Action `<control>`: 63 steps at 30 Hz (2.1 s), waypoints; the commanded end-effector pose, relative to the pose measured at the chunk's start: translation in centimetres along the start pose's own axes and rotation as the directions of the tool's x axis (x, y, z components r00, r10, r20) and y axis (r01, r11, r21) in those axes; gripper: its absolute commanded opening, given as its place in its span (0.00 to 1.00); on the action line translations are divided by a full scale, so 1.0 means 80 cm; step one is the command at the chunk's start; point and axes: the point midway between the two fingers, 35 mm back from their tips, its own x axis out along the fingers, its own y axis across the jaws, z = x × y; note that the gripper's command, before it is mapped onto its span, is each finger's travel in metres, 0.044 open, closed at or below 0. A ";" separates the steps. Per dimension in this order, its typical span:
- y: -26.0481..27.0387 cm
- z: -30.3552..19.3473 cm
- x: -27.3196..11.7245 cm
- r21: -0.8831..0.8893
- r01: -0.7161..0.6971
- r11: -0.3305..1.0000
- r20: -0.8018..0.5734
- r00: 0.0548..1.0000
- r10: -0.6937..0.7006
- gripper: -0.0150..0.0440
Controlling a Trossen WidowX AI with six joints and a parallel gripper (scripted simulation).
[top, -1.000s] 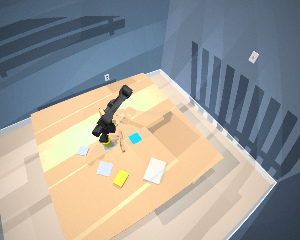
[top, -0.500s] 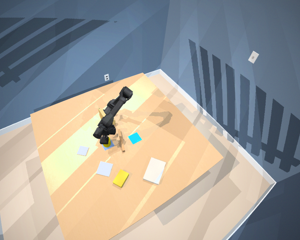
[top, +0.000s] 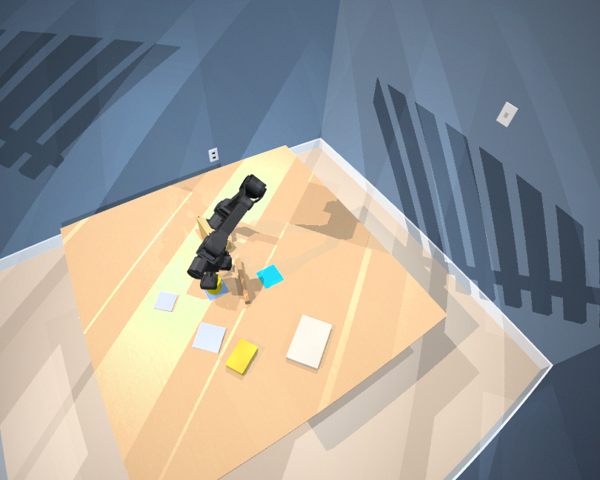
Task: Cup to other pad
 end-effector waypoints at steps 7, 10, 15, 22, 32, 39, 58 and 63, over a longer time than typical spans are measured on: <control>0.000 0.000 0.000 0.000 0.000 1.000 0.000 1.000 0.000 0.41; 0.000 0.000 0.000 0.000 0.000 1.000 0.000 1.000 0.000 0.38; 0.000 0.000 0.000 0.000 0.000 1.000 0.000 1.000 0.000 0.32; 0.000 0.000 -0.003 0.000 0.001 1.000 0.000 1.000 -0.001 0.25; -0.002 -0.001 -0.047 0.003 0.000 1.000 0.001 1.000 0.000 0.25; -0.001 -0.001 -0.070 0.005 -0.001 1.000 0.003 1.000 0.001 0.25; -0.001 0.000 -0.065 0.009 -0.001 1.000 0.009 1.000 0.001 0.25; 0.001 0.011 -0.066 0.008 -0.002 1.000 0.007 1.000 0.001 0.25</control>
